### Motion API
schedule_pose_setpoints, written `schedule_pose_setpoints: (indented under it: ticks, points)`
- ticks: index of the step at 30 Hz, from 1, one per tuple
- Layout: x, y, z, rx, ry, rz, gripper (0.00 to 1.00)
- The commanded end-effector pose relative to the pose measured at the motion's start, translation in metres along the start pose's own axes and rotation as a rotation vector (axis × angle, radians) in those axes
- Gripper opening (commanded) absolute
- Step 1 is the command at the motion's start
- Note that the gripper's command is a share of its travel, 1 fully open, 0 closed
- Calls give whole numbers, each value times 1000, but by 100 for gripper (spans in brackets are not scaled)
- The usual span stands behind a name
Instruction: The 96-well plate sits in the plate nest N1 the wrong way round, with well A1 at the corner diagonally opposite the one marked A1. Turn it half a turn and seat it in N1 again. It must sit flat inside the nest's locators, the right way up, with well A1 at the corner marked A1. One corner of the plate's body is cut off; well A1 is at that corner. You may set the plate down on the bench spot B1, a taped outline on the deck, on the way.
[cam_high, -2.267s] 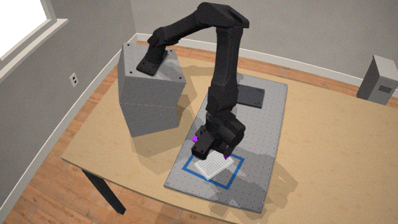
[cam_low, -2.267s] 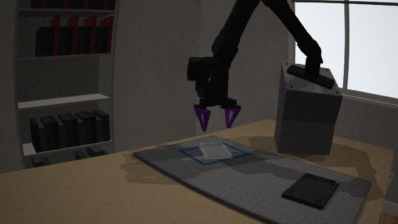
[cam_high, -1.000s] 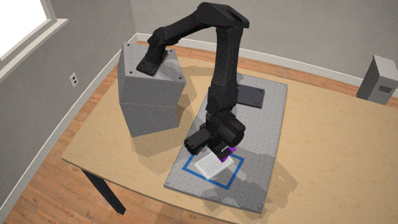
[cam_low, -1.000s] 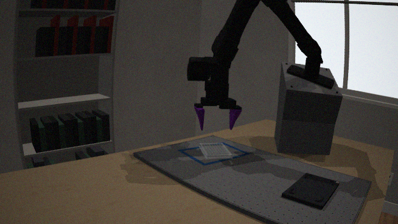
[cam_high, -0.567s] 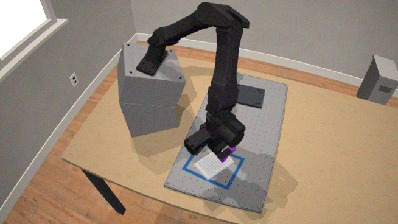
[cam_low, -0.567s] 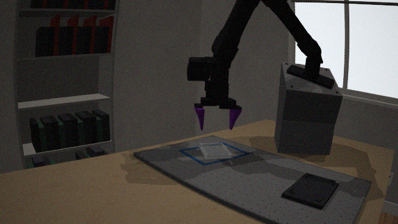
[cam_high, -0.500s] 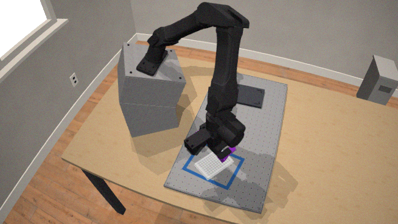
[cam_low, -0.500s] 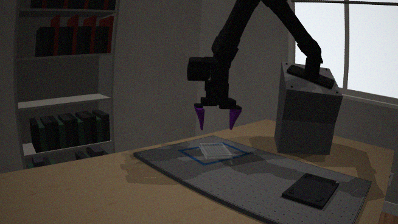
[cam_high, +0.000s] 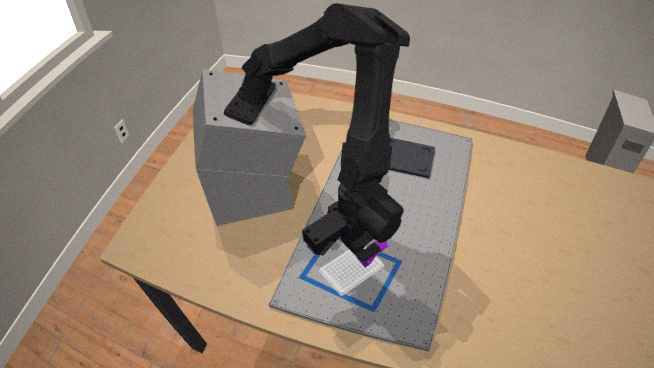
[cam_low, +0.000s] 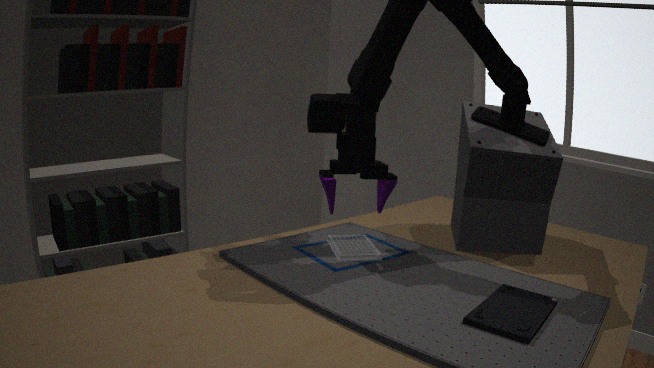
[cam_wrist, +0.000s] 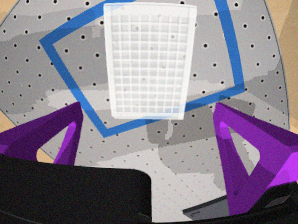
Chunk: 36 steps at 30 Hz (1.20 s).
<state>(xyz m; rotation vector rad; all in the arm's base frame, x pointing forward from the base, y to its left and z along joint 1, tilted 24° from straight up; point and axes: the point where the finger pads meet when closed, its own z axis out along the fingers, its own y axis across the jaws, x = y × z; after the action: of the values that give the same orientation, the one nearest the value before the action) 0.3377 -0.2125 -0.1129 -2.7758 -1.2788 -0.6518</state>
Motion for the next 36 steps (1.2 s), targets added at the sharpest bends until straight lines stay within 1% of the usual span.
schedule_pose_setpoints:
  ticks: [1,8,11,13,28,30,36]
  points:
    - [-2,3,-4,-12,-2,7,100]
    - [-2,3,-4,-12,-2,7,100]
    - [-2,4,1,-12,-2,7,100]
    - [-2,4,1,-12,-2,7,100]
    - [-2,4,26,-12,-2,7,100]
    - [-2,4,26,-12,-2,7,100]
    - [-2,4,36,-11,-2,7,100]
